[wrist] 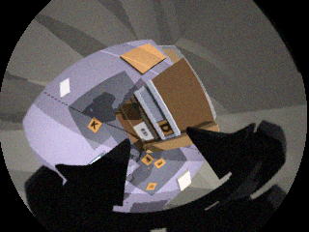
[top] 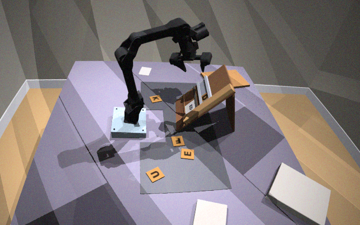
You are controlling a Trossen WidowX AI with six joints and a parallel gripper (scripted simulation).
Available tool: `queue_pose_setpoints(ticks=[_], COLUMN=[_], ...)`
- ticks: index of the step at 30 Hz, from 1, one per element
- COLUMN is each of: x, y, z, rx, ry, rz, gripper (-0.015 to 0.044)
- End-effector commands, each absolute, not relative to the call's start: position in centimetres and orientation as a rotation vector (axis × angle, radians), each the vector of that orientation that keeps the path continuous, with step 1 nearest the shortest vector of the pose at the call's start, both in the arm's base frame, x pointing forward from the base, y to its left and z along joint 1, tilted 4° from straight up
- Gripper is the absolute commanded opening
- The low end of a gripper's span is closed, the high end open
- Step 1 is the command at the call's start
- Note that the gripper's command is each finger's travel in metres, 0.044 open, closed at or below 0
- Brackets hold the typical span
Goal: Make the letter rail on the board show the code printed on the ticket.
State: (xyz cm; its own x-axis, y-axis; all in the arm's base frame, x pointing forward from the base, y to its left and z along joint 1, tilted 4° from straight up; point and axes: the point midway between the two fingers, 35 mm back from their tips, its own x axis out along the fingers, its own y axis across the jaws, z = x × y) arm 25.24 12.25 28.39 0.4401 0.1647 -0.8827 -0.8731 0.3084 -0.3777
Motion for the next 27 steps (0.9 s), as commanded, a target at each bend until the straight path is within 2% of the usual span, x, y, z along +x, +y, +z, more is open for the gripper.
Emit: queue_pose_setpoints(ticks=[1,19,23,27], x=[21.4,21.3,22.4,25.5], y=[11.8,11.8,11.2,8.7], z=[32.1,32.1,31.5,30.3], rx=[-1.481,-1.494,-1.351,-0.971], ry=[0.486,0.474,0.576,0.777], rz=[1.048,1.053,0.972,0.716], gripper=[0.0440,0.0440,0.0340,0.0340])
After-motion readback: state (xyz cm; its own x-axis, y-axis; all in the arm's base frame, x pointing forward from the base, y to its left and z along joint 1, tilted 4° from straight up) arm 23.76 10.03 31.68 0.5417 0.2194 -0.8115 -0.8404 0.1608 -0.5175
